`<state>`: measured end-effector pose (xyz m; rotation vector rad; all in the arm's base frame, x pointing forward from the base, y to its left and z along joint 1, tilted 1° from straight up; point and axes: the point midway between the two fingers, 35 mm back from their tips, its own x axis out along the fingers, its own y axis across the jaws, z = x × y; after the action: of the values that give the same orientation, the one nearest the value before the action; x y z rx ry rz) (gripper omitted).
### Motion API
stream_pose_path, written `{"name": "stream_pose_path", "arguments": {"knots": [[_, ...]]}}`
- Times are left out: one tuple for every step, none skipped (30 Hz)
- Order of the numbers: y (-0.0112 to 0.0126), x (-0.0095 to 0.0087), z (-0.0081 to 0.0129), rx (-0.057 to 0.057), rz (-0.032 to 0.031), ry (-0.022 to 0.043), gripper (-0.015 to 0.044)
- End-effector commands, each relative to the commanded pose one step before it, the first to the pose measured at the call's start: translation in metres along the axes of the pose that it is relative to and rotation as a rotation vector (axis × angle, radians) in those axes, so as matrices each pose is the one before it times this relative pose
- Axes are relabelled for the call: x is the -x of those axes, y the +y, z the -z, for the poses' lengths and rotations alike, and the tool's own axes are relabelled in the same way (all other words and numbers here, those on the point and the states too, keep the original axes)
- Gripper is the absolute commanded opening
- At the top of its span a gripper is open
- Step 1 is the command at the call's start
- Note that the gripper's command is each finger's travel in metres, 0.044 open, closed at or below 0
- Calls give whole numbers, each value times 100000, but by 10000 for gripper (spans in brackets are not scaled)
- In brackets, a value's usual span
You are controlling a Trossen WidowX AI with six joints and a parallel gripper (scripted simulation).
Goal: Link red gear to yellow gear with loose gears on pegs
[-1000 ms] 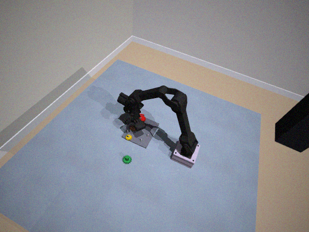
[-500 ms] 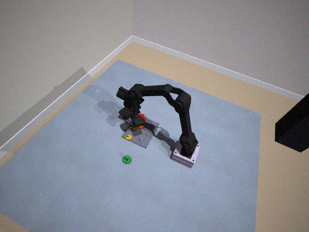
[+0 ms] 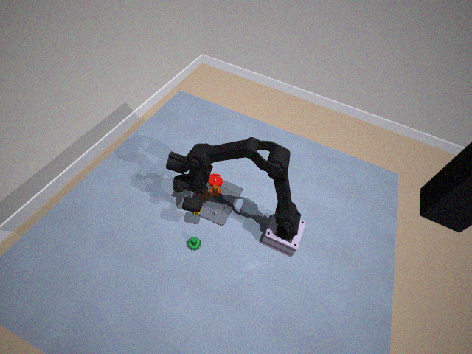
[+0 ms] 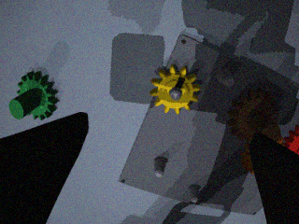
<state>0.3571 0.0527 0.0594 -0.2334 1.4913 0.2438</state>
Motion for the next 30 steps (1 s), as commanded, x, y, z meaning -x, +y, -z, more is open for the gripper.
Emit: {"name": "stream_pose_path", "arguments": {"knots": [[6967, -317, 814, -57027, -283, 1021, 440], [363, -8, 343, -4242, -31, 50, 440], [341, -8, 361, -4235, -28, 52, 440], [321, -8, 381, -4249, -25, 53, 440], [298, -8, 398, -4256, -22, 54, 440], [329, -8, 378, -4569, -24, 52, 440], [306, -8, 398, -4578, -21, 53, 440], [279, -8, 411, -4537, -17, 53, 440], [251, -8, 423, -4495, -14, 53, 440], [224, -8, 434, -4460, -11, 53, 440], [197, -7, 443, -4429, -8, 53, 440], [168, -7, 446, -4350, -5, 52, 440], [141, -7, 451, -4317, -2, 52, 440], [91, -7, 466, -4186, 2, 52, 440], [65, -7, 473, -4220, 5, 52, 440], [18, -3, 212, -1883, 3, 23, 440], [2, -1, 36, -315, 1, 4, 440], [0, 0, 0, 0, 0, 0, 440], [0, 0, 0, 0, 0, 0, 440], [0, 0, 0, 0, 0, 0, 440], [0, 0, 0, 0, 0, 0, 440], [-46, -1, 37, 0, 4, 4, 440], [0, 0, 0, 0, 0, 0, 440], [0, 0, 0, 0, 0, 0, 440], [0, 0, 0, 0, 0, 0, 440], [0, 0, 0, 0, 0, 0, 440], [0, 0, 0, 0, 0, 0, 440], [0, 0, 0, 0, 0, 0, 440], [0, 0, 0, 0, 0, 0, 440], [-38, -1, 30, 0, 4, 3, 440]]}}
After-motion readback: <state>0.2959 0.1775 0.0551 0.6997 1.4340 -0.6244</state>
